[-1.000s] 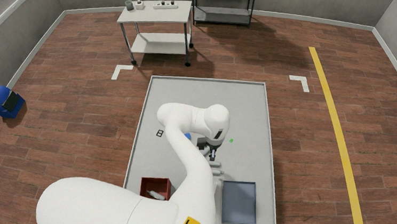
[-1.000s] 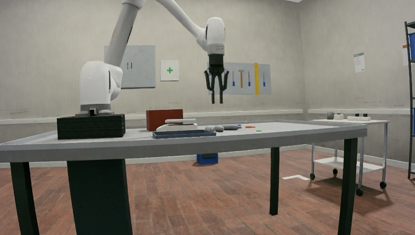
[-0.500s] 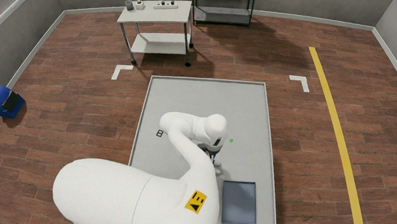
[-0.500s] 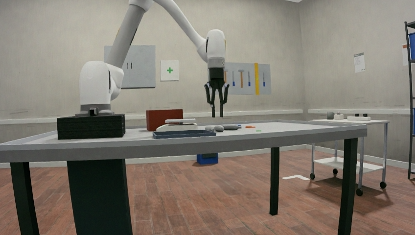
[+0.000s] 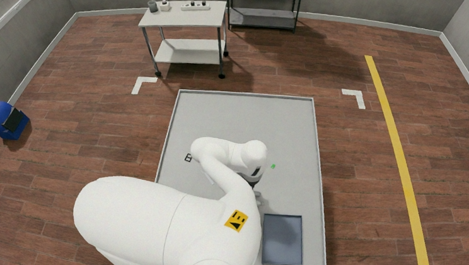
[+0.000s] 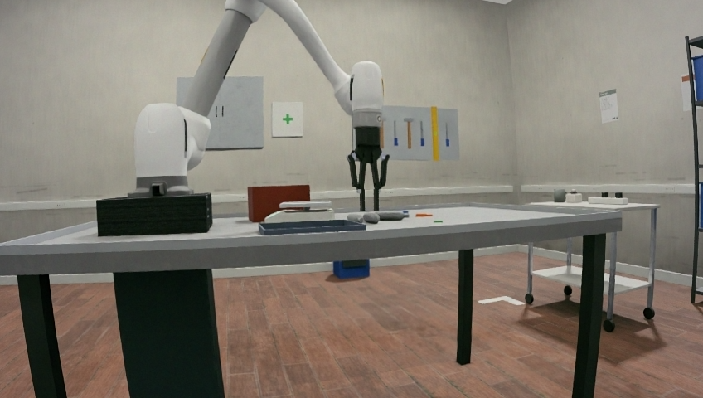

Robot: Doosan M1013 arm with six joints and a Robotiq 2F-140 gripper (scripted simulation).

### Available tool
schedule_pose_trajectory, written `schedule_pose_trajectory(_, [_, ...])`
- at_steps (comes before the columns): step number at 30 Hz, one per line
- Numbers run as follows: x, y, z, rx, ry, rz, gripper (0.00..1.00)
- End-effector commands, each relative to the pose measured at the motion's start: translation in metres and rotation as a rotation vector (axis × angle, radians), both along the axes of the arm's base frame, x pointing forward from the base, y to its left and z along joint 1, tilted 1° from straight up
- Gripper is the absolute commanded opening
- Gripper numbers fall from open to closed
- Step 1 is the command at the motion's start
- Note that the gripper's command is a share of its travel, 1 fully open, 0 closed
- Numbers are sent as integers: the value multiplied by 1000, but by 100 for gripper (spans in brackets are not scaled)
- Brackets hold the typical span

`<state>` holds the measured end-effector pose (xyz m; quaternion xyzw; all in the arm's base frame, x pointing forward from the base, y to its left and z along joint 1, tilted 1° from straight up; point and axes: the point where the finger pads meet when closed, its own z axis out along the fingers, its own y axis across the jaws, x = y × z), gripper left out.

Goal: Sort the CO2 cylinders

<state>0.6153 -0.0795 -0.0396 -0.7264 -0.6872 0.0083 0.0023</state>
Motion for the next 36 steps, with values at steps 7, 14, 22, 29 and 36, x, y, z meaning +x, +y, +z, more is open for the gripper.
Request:
schedule_pose_trajectory(7, [2, -2, -2, -3, -8, 1, 31])
schedule_pose_trajectory(14, [2, -2, -4, -3, -6, 1, 31])
schedule_pose_trajectory(22, [1, -2, -8, -3, -5, 1, 31])
schedule_pose_trajectory(29, [1, -2, -13, -3, -5, 0, 31])
schedule_pose_trajectory(36, [1, -2, -20, -3, -5, 0, 31])
